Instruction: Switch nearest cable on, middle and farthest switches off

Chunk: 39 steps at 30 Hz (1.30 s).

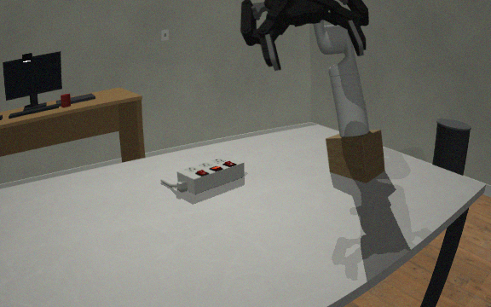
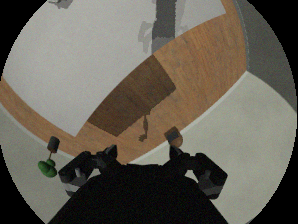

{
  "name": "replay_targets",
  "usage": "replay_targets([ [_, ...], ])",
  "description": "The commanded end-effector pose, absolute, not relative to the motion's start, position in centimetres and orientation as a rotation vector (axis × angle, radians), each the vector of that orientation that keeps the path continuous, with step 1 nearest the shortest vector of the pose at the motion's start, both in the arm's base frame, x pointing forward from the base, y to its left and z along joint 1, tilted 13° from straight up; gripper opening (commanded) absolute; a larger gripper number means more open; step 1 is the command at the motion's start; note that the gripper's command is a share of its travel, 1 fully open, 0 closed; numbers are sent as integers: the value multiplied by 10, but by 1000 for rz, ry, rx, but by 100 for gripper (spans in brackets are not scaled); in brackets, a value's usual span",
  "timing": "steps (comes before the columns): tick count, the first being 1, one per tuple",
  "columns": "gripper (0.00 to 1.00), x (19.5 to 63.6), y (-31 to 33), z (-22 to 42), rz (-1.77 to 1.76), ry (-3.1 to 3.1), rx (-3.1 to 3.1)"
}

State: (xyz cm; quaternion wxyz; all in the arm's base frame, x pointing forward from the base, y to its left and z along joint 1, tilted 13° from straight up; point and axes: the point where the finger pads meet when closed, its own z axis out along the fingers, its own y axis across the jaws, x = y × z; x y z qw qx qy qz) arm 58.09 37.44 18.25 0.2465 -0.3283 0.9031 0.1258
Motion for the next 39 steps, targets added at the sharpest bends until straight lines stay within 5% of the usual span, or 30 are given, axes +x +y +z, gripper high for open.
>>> replay_targets([
  [1,100,582,374,186,345,2459,-892],
  [39,100,571,246,181,215,2689,-689],
])
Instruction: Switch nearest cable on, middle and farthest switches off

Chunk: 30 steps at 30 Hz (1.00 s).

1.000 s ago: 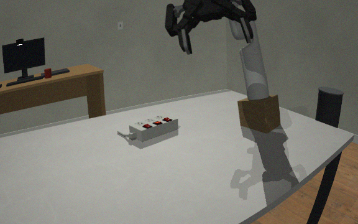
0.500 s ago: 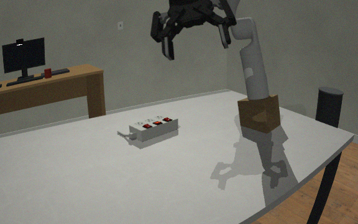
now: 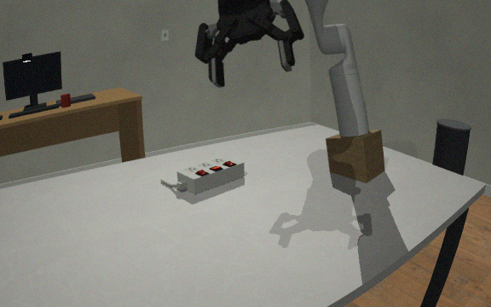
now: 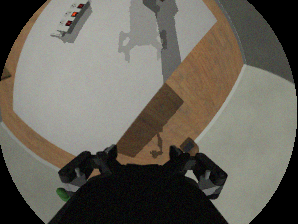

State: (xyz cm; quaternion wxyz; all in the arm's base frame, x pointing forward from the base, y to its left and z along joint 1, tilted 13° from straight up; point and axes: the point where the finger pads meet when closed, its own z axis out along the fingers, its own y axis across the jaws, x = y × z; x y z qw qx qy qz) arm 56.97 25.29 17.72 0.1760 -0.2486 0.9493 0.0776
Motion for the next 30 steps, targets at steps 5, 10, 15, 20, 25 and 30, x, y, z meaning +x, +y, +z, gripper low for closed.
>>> replay_targets([
  [5,100,571,246,181,215,2689,-689],
  [10,100,566,222,181,192,2733,-642],
  [15,100,560,198,181,169,2776,-594],
  [20,100,560,198,181,169,2776,-594],
  [25,100,552,175,182,148,2817,-543],
  [30,100,544,153,183,127,2857,-491],
])
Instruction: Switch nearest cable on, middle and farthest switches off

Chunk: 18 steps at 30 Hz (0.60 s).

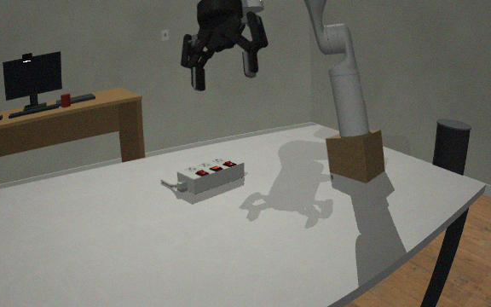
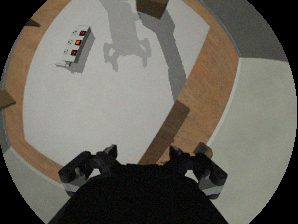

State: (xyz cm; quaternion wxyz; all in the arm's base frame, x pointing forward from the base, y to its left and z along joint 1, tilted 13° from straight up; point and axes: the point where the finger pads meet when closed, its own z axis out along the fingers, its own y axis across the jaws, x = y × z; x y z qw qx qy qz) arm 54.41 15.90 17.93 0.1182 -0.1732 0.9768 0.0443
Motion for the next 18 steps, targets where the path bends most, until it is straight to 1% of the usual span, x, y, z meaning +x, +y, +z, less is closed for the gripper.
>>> replay_targets([
  [1,100,544,153,183,127,2857,-491],
  [3,100,544,153,183,127,2857,-491],
  [4,100,535,131,184,108,2896,-437],
  [11,100,535,131,184,108,2896,-437],
  [12,100,526,111,185,90,2934,-382],
  [17,100,526,111,185,90,2934,-382],
  [18,100,515,91,187,73,2970,-326],
])
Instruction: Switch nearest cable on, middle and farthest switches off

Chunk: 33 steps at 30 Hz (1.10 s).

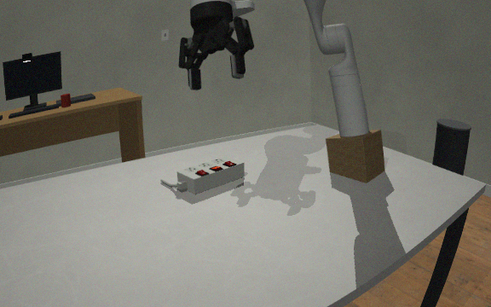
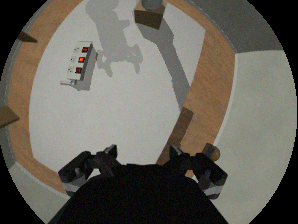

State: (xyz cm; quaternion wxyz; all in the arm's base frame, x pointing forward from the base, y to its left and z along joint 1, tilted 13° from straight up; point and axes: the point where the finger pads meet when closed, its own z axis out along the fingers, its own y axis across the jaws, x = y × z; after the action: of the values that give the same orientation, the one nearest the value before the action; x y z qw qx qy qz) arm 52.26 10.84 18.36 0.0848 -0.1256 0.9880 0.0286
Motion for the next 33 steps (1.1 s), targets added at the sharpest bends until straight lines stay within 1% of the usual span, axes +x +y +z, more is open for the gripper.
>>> replay_targets([
  [1,100,515,91,187,73,2970,-326],
  [5,100,515,91,187,73,2970,-326],
  [6,100,505,72,189,57,3005,-268],
  [11,100,505,72,189,57,3005,-268],
  [12,100,493,54,191,42,3038,-209],
  [17,100,493,54,191,42,3038,-209],
  [18,100,481,37,194,28,3070,-150],
  [23,100,481,37,194,28,3070,-150],
  [24,100,469,22,196,16,3100,-89],
  [29,100,469,22,196,16,3100,-89],
  [30,100,456,7,199,5,3129,-29],
  [33,100,456,7,199,5,3129,-29],
])
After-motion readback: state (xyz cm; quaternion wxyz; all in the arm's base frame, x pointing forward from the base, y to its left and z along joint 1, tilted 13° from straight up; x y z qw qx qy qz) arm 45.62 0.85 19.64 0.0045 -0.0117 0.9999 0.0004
